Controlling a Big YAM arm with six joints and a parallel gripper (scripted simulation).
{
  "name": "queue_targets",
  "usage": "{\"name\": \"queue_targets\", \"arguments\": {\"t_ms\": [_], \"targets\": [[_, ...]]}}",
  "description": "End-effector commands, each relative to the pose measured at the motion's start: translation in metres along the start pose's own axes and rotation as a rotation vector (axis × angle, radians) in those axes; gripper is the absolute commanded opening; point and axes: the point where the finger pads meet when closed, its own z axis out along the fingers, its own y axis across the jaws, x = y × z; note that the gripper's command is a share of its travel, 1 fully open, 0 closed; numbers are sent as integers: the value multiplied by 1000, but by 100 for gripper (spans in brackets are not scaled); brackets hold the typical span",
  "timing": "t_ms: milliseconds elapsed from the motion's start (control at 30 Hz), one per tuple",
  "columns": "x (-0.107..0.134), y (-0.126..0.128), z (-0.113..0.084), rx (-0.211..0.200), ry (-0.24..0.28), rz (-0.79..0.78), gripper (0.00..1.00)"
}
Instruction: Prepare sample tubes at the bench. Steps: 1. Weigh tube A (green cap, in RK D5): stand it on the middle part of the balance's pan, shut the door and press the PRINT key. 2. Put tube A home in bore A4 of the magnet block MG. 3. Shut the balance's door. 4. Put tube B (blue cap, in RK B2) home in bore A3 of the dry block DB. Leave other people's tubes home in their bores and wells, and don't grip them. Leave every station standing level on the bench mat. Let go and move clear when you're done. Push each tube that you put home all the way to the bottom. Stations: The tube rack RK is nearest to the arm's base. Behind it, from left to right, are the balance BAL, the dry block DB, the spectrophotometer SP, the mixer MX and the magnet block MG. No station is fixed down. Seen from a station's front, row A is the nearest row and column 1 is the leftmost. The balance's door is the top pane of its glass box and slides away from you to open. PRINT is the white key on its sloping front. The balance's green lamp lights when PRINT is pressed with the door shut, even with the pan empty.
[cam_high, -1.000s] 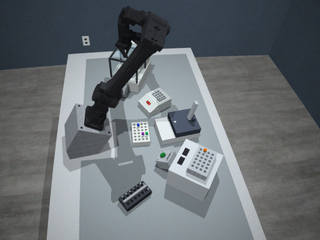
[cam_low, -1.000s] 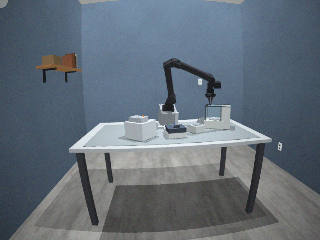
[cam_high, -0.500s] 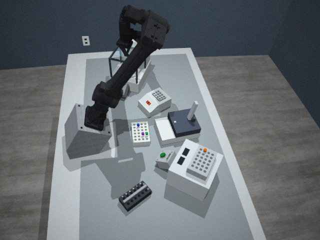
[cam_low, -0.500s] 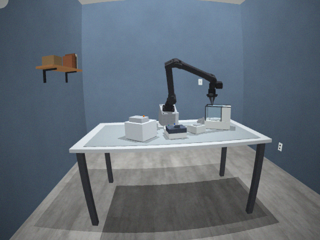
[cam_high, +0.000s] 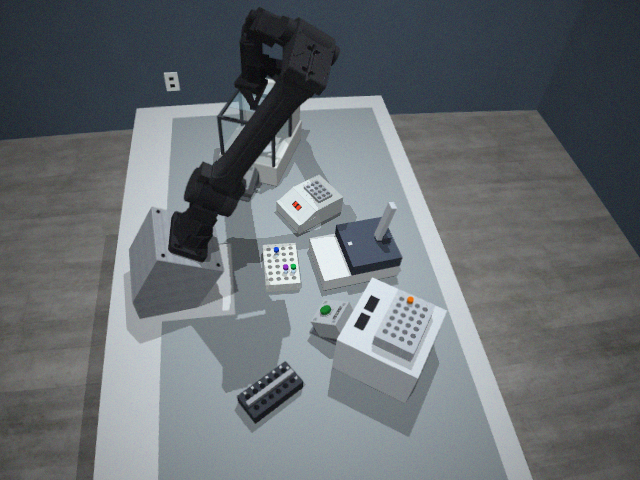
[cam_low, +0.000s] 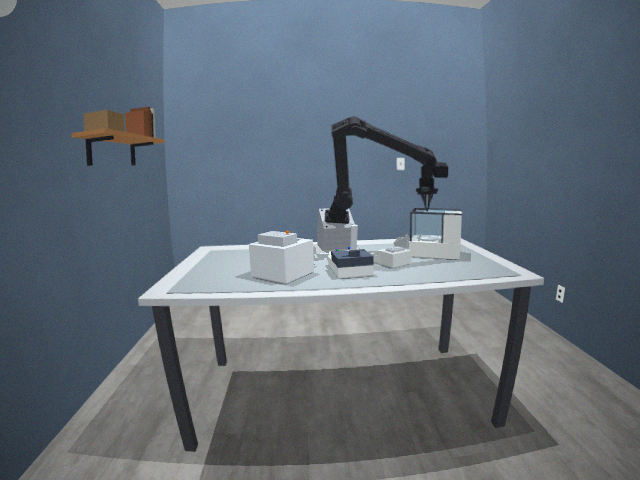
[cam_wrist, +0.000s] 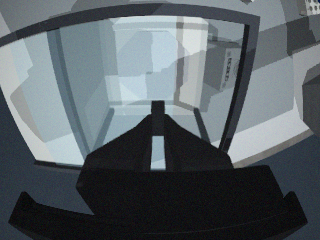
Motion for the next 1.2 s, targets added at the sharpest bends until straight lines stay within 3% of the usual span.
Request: {"name": "queue_targets", "arguments": {"t_ms": [0, 1167], "targets": [[-4, 24, -7, -23, 10, 19, 6], [-5, 55, -7, -24, 9, 20, 6]]}}
